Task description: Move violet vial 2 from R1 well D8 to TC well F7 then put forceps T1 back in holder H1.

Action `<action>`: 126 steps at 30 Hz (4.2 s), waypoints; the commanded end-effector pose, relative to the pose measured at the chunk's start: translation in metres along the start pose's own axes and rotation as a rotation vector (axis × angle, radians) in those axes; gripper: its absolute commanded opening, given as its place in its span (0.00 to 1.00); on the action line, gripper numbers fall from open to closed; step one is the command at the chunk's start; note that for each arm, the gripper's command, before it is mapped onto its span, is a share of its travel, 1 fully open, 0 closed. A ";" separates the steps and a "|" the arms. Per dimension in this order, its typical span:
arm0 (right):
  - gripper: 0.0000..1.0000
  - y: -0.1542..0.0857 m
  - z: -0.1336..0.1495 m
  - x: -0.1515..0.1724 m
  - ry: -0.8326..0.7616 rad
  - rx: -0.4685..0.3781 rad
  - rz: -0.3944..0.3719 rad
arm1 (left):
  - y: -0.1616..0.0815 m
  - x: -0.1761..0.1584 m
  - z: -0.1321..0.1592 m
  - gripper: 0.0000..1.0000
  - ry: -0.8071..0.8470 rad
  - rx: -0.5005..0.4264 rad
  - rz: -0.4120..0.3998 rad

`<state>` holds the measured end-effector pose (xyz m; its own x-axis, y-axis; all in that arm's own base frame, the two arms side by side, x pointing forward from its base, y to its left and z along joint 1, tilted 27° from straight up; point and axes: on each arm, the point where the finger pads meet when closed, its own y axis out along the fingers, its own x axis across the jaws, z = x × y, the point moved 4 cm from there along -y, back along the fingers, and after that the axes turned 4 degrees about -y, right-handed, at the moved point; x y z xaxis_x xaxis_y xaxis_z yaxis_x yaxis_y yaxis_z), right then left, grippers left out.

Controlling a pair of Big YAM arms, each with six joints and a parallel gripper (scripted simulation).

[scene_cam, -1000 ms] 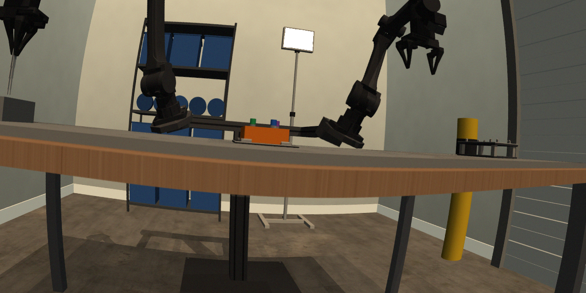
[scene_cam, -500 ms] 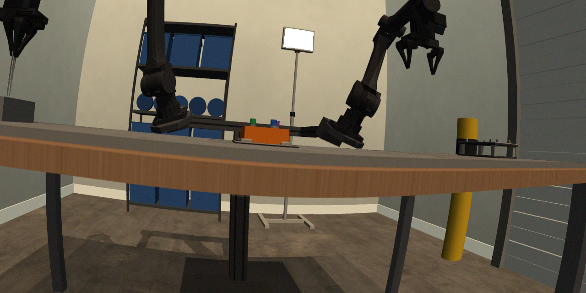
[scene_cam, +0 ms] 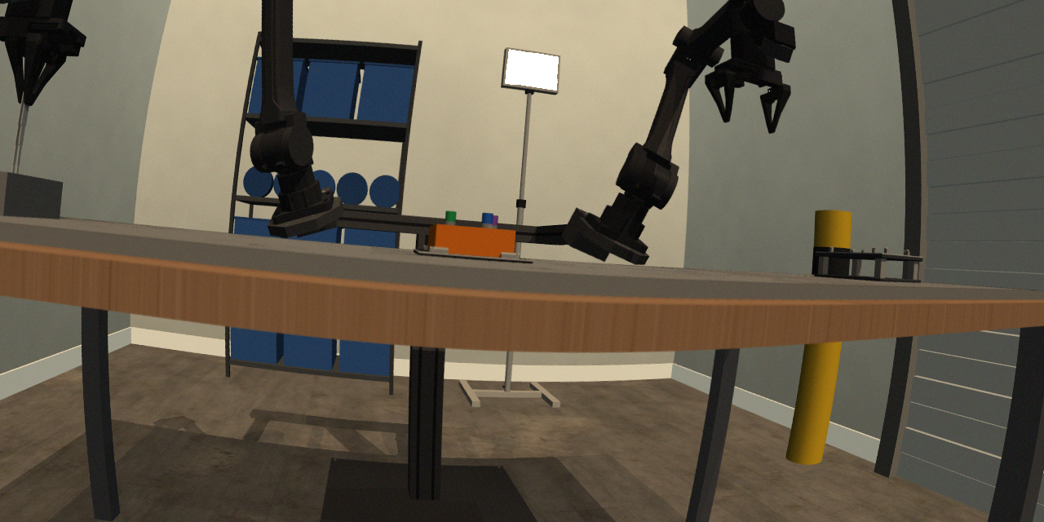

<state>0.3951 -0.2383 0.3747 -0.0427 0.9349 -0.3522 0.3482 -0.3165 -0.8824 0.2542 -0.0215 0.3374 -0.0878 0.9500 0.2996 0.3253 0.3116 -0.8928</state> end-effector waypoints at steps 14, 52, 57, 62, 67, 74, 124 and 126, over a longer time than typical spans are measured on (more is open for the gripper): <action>0.07 0.016 0.000 -0.003 -0.004 0.010 -0.007 | -0.010 0.002 -0.008 1.00 -0.017 -0.028 0.007; 0.07 0.025 0.000 -0.003 -0.004 0.011 -0.008 | -0.010 0.002 -0.008 1.00 -0.017 -0.028 0.007; 0.07 0.027 0.001 -0.003 -0.004 0.012 -0.008 | -0.010 0.002 -0.008 1.00 -0.017 -0.028 0.007; 0.07 0.025 -0.001 -0.003 -0.005 0.009 -0.007 | -0.010 0.002 -0.008 1.00 -0.017 -0.028 0.007; 0.07 0.029 0.001 -0.003 -0.004 0.013 -0.009 | -0.010 0.002 -0.008 1.00 -0.017 -0.028 0.007; 0.07 0.028 -0.001 -0.004 -0.004 0.005 -0.003 | -0.010 0.002 -0.008 1.00 -0.017 -0.028 0.007; 0.07 0.042 0.002 -0.002 -0.004 0.012 -0.008 | -0.010 0.002 -0.008 1.00 -0.017 -0.028 0.007; 0.07 0.043 0.002 -0.002 -0.004 0.012 -0.008 | -0.010 0.002 -0.008 1.00 -0.017 -0.028 0.007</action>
<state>0.4048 -0.2476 0.3485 -0.0421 0.9346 -0.3531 0.3493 -0.3173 -0.8816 0.2542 -0.0215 0.3374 -0.0878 0.9500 0.2996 0.3253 0.3116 -0.8928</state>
